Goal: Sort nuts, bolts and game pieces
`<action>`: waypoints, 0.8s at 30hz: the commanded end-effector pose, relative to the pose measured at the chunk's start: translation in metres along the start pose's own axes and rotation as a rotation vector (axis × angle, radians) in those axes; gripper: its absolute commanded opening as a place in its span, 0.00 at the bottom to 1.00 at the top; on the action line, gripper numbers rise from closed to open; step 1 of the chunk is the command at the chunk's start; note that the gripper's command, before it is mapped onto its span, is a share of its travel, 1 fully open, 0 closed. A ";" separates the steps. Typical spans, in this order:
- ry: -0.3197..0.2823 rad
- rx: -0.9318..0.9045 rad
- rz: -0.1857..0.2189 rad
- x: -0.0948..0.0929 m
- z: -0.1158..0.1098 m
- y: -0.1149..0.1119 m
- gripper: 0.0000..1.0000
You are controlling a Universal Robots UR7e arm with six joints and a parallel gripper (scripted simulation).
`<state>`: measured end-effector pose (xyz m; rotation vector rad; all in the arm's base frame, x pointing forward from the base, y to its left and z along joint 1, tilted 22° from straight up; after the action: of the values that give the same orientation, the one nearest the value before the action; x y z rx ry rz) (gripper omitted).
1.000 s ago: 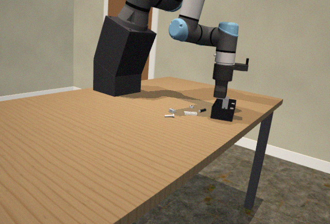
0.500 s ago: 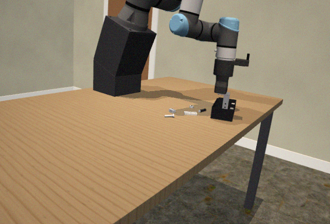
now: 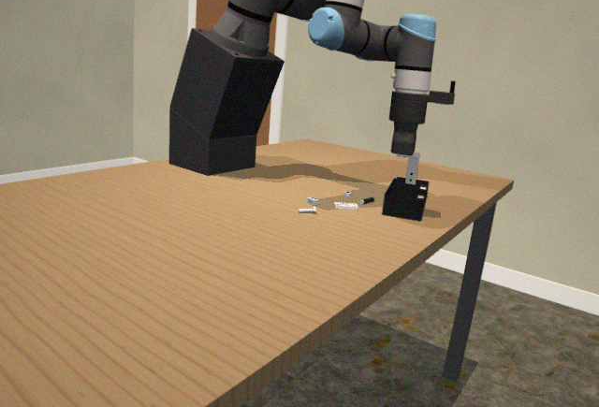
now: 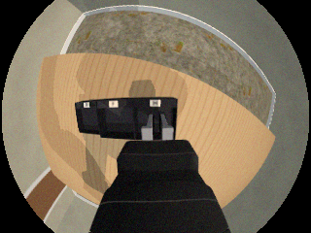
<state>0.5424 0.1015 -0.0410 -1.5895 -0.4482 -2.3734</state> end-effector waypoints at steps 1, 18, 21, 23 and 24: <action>-0.006 -0.001 0.003 0.008 -0.002 0.000 0.31; -0.008 0.001 0.005 0.007 -0.005 -0.052 0.31; -0.008 0.001 0.005 0.007 -0.006 -0.067 0.31; -0.008 0.001 0.005 0.007 -0.006 -0.067 0.31; -0.008 0.001 0.004 0.007 -0.005 -0.072 0.31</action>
<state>0.5146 0.1519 -0.0429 -1.5938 -0.4508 -2.3560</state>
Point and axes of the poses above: the point where the finger pads meet when closed, its own x axis back along the fingers, its own y axis across the jaws, z = x × y, the point moved 1 cm from there along x, back along the fingers, and after that the axes turned 3 degrees about -x, right-handed, at the moved point
